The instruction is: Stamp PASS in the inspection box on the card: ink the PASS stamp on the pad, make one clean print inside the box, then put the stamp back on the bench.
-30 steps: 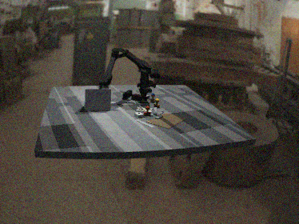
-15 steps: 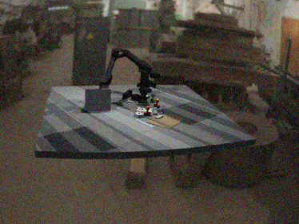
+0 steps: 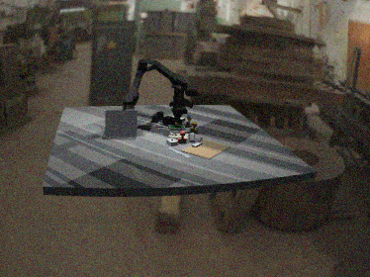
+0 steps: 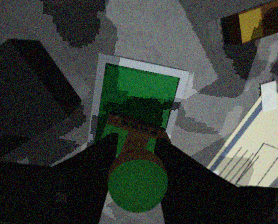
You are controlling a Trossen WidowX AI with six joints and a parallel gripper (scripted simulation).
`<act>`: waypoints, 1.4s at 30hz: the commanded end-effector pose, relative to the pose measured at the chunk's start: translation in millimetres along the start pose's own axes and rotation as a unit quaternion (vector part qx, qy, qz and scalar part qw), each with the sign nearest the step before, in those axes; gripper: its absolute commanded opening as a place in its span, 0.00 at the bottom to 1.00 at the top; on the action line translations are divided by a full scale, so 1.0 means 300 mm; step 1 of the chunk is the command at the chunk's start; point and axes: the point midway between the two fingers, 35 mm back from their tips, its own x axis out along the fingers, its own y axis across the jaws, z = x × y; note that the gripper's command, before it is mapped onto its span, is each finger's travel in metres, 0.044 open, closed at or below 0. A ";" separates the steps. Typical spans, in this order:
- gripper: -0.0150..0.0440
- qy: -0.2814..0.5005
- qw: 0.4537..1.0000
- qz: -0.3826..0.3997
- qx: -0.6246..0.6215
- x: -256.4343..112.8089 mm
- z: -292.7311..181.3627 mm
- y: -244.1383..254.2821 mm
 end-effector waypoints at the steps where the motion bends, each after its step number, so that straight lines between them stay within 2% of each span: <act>1: 0.25 -0.001 1.000 0.001 -0.003 -0.009 0.003 0.003; 34: 0.25 -0.001 1.000 0.000 -0.002 -0.169 0.004 -0.001; 42: 0.25 -0.002 0.996 -0.001 -0.091 -0.170 -0.001 -0.054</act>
